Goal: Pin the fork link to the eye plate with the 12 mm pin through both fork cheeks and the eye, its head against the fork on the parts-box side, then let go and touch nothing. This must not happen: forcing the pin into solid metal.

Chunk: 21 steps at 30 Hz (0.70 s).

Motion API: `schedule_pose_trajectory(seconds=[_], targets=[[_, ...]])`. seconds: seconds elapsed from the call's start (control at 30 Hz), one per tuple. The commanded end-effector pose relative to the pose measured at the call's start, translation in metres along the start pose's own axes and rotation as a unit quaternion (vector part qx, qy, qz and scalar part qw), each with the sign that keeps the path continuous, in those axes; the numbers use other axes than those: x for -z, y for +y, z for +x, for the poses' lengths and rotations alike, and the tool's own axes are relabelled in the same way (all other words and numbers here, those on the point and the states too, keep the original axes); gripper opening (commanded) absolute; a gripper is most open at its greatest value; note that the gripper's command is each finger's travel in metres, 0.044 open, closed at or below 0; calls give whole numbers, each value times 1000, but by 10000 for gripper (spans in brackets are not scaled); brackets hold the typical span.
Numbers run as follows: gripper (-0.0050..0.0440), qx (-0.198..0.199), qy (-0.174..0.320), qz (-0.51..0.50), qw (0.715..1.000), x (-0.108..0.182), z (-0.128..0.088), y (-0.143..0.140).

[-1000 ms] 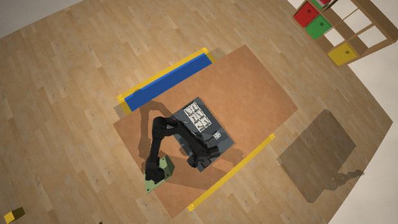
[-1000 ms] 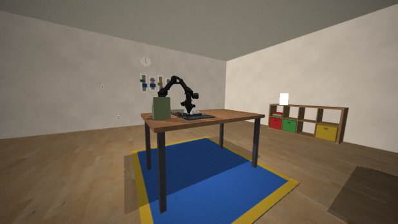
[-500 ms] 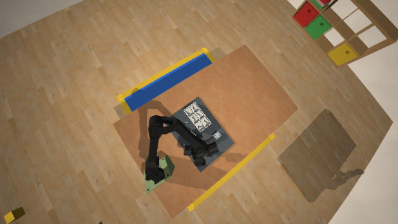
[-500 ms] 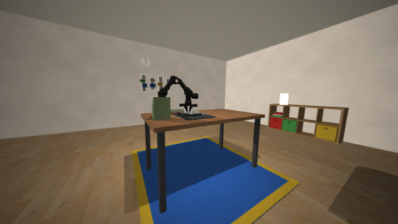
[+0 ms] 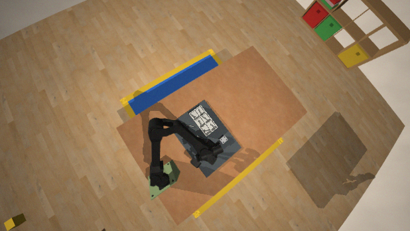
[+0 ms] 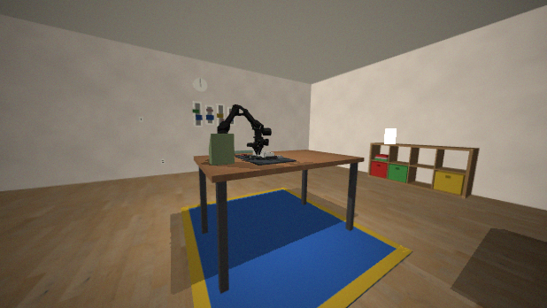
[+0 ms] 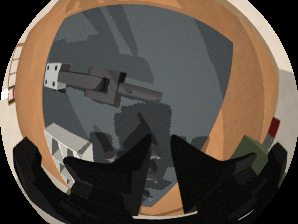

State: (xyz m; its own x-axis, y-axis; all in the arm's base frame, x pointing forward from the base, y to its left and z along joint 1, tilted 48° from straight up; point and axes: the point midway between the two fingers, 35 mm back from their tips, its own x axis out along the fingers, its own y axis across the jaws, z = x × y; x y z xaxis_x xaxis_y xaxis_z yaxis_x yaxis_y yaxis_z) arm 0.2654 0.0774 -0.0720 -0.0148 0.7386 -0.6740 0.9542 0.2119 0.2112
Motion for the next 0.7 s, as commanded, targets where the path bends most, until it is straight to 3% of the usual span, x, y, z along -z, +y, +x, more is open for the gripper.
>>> schedule_pose_trajectory(seconds=[0.0,0.07,0.13,0.3,0.47,0.63,0.67], targets=[[95,0,1,-123,992,7,0,1],[95,-1,1,-191,982,10,0,2],[95,-1,1,-191,982,10,0,2],[95,-1,1,-386,922,18,0,4],[95,-1,1,-538,843,24,0,6],[95,-2,1,-676,737,31,0,7],[95,-2,1,-676,737,31,0,7]])
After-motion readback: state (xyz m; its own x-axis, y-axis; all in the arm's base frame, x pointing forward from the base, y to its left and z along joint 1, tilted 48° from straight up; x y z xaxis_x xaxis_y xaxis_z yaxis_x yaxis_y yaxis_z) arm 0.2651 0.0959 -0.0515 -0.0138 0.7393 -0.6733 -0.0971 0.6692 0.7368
